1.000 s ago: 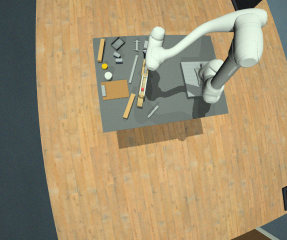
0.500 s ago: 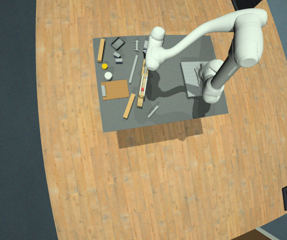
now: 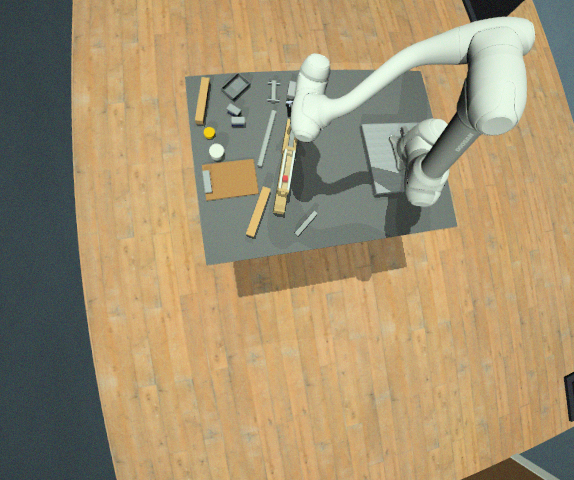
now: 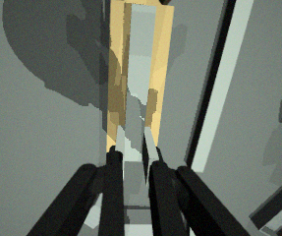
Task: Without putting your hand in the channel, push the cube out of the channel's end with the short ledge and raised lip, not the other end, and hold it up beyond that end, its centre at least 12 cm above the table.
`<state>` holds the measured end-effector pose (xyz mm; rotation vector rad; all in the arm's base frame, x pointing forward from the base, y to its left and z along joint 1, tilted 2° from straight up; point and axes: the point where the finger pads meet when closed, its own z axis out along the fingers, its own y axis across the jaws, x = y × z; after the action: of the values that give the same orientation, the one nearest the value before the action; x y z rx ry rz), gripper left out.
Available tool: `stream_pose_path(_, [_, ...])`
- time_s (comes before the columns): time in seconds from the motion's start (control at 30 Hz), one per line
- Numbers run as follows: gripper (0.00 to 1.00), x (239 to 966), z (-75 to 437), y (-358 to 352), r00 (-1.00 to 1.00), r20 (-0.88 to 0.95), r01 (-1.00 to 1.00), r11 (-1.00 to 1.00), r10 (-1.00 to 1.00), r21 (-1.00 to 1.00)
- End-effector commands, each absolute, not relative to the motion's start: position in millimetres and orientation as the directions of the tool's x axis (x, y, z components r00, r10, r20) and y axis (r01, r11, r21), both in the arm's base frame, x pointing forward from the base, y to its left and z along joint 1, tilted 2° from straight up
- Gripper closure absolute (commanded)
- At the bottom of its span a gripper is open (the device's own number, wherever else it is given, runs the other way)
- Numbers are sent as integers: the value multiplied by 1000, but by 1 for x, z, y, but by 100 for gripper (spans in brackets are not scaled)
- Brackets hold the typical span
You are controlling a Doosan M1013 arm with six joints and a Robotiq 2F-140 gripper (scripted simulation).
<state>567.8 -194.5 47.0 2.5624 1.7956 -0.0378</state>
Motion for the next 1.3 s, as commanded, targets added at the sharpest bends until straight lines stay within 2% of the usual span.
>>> stream_pose_path(0.0, [100,568,47,-193,341,-27,940,-341,940,-4])
stream_pose_path(1.27, [100,597,45,-115,341,-27,940,-341,940,-4])
